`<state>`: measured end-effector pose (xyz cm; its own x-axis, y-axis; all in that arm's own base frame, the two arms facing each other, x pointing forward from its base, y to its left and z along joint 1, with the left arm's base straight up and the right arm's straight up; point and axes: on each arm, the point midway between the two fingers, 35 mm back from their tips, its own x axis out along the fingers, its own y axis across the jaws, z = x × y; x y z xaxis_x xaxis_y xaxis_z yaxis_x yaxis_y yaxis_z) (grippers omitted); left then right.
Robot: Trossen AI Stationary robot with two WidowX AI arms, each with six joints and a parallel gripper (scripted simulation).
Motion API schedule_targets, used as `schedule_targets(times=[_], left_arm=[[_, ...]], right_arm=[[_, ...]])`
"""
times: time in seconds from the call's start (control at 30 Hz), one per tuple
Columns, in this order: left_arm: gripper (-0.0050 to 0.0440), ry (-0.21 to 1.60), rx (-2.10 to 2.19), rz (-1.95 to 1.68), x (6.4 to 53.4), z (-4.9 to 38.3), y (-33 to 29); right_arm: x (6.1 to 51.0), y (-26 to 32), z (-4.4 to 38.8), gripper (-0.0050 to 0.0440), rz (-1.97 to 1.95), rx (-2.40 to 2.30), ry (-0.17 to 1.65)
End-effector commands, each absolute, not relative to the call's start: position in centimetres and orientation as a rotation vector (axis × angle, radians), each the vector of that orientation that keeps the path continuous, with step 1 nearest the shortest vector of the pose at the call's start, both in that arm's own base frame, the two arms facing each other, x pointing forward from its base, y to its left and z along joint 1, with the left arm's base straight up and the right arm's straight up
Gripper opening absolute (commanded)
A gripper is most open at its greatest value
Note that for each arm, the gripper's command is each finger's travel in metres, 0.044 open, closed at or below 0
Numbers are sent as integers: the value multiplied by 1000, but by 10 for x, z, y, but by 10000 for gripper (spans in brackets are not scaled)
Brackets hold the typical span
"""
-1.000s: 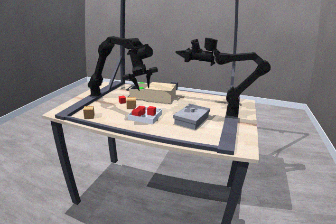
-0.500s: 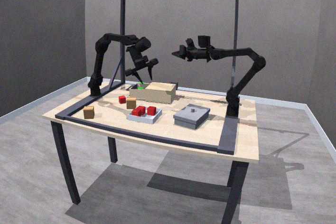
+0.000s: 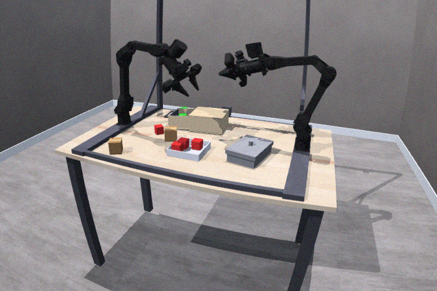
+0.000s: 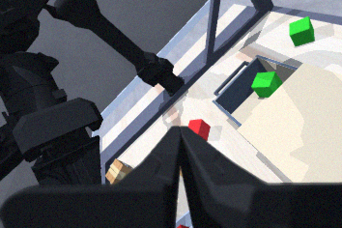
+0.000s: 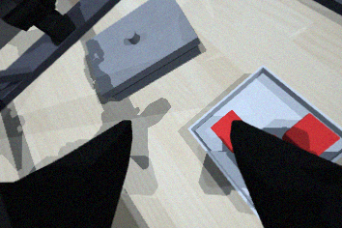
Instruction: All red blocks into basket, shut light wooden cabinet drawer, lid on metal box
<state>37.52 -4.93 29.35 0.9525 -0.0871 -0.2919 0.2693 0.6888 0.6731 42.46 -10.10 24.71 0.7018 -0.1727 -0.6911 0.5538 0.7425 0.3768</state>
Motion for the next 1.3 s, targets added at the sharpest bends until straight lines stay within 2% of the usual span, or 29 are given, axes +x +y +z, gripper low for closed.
schedule_targets(times=[0.0, 0.87, 1.27], left_arm=[[-50, 282, 966, -273, 387, 298, -65], [-50, 376, 1696, -723, 413, 249, -126], [-50, 304, 2126, -1080, 419, 217, -166]], right_arm=[[414, -79, 282, 241, -315, 511, 528], [356, -21, 326, 241, -66, 162, 135], [307, 4, 334, 241, 17, -23, -111]])
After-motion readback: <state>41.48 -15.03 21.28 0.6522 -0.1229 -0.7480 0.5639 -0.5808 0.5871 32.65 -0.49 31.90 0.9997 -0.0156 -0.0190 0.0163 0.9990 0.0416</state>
